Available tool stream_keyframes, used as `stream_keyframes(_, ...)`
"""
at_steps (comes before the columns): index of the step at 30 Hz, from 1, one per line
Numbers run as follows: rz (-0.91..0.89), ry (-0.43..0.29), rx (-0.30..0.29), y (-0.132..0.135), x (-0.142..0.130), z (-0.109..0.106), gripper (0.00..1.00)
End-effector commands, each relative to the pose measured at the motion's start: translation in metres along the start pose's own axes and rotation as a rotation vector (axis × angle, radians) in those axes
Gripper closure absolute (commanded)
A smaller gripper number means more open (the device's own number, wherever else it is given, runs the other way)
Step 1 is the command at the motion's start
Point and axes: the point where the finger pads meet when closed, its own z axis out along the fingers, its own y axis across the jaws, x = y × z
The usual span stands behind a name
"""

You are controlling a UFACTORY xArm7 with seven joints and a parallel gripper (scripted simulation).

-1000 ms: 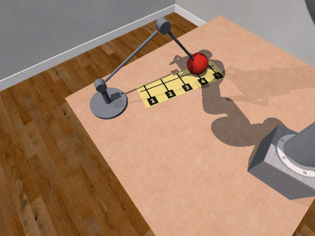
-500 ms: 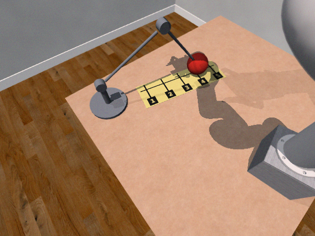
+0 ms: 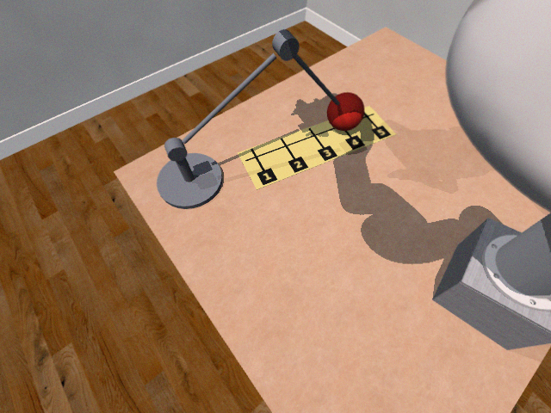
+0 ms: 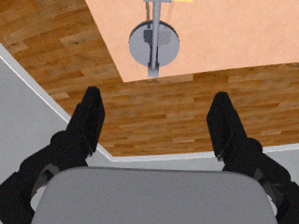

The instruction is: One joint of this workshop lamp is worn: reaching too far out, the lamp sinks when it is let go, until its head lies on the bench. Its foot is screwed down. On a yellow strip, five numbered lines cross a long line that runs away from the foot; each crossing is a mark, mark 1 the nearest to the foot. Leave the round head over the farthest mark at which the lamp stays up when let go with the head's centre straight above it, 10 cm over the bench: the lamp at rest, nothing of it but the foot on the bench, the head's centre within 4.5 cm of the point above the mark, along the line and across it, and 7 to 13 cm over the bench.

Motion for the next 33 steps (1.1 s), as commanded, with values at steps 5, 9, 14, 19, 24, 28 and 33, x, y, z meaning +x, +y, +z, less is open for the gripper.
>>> stream_keyframes(5,0.001,0.109,0.002,0.0,0.0,-0.002,0.0)
stream_keyframes(9,0.001,0.124,0.002,-0.001,0.0,0.002,0.0)
stream_keyframes(14,0.001,0.129,0.002,-0.001,-0.001,0.018,0.0)
stream_keyframes(19,0.002,0.133,0.001,-0.002,-0.003,0.035,0.0)
stream_keyframes(24,0.002,0.137,0.001,-0.002,-0.004,0.049,0.0)
stream_keyframes(28,0.002,0.137,0.001,-0.002,-0.002,0.056,0.0)
stream_keyframes(33,0.002,0.137,0.0,-0.002,-0.001,0.069,0.0)
